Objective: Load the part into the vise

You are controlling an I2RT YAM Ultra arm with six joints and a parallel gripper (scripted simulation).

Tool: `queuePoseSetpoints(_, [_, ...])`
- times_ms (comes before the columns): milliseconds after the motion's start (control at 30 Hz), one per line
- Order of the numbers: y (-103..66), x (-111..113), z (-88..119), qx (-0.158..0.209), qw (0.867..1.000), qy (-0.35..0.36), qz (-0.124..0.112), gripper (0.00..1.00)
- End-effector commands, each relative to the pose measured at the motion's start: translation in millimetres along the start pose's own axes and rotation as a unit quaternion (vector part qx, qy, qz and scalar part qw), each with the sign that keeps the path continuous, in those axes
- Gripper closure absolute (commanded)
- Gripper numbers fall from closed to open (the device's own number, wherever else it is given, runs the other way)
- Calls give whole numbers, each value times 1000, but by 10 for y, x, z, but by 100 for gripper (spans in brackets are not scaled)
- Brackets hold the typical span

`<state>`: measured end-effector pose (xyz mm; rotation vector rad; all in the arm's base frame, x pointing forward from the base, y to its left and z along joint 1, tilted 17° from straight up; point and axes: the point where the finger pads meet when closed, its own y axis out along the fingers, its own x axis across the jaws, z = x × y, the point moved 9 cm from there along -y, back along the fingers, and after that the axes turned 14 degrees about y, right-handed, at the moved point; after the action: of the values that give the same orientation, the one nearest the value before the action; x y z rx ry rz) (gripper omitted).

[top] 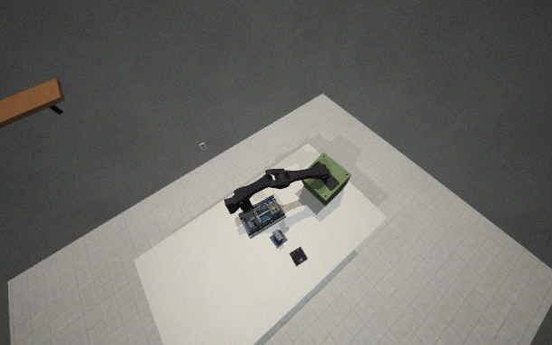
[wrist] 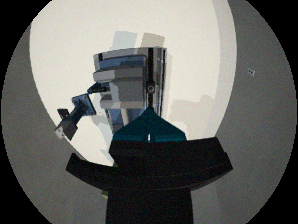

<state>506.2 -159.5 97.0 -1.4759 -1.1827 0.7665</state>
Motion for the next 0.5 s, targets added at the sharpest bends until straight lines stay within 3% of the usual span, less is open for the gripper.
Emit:
queuePoseSetpoints(0, [-78, -26, -84, -16, 1000, 5, -2, 100])
queuePoseSetpoints(133, [-96, -18, -103, -22, 1000, 3, -2, 100])
queuePoseSetpoints(167, [-226, 3, -147, -38, 999, 1, -3, 100])
queuePoseSetpoints(300, [-8, -3, -110, -23, 1000, 2, -3, 100])
queuePoseSetpoints(467, [12, 33, -128, -28, 1000, -1, -3, 100])
